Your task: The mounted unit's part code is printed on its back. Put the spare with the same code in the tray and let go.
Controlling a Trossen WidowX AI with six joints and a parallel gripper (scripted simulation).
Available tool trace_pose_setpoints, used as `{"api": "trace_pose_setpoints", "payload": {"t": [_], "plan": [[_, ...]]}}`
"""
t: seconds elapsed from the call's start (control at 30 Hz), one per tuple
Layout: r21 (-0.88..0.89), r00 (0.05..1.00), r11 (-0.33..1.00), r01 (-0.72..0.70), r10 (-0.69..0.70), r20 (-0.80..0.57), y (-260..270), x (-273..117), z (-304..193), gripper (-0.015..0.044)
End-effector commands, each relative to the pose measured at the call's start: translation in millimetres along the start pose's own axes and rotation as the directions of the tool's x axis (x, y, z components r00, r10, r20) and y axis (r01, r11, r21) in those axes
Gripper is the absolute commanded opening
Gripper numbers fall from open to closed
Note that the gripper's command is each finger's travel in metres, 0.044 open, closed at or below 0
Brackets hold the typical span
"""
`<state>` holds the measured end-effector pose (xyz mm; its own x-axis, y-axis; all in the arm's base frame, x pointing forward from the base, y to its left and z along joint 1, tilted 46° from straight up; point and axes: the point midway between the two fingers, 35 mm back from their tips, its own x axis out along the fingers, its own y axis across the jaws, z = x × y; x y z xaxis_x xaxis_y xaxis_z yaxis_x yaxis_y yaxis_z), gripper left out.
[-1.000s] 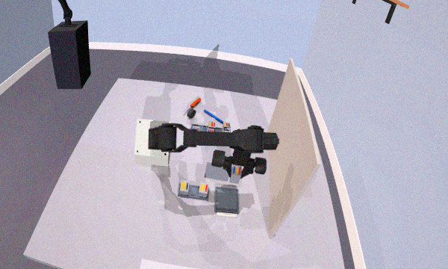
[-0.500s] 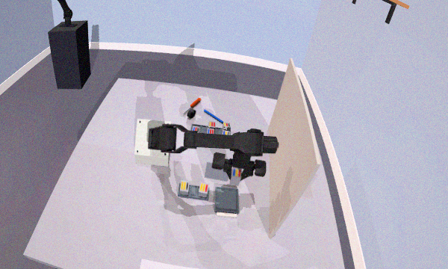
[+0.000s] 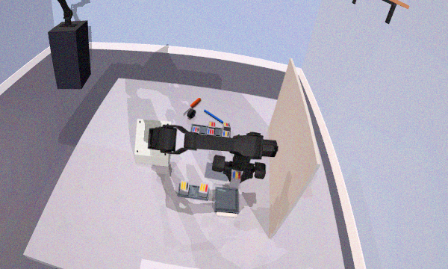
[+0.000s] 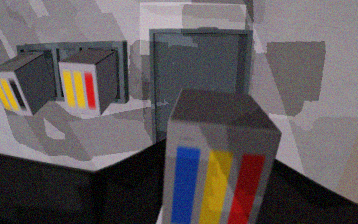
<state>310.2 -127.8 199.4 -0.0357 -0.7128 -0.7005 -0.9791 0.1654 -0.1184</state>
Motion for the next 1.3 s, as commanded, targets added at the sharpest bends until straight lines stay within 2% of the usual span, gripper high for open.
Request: {"api": "trace_pose_setpoints", "payload": {"t": [0.0, 1.27], "plan": [[-0.002, 1.0, 1.0, 0.001, -0.001, 0.004, -0.4, 2.5, 0.9, 0.0], [-0.001, 1.0, 1.0, 0.002, -0.002, 0.006, -2.6, 34.9, 0.9, 0.0]]}}
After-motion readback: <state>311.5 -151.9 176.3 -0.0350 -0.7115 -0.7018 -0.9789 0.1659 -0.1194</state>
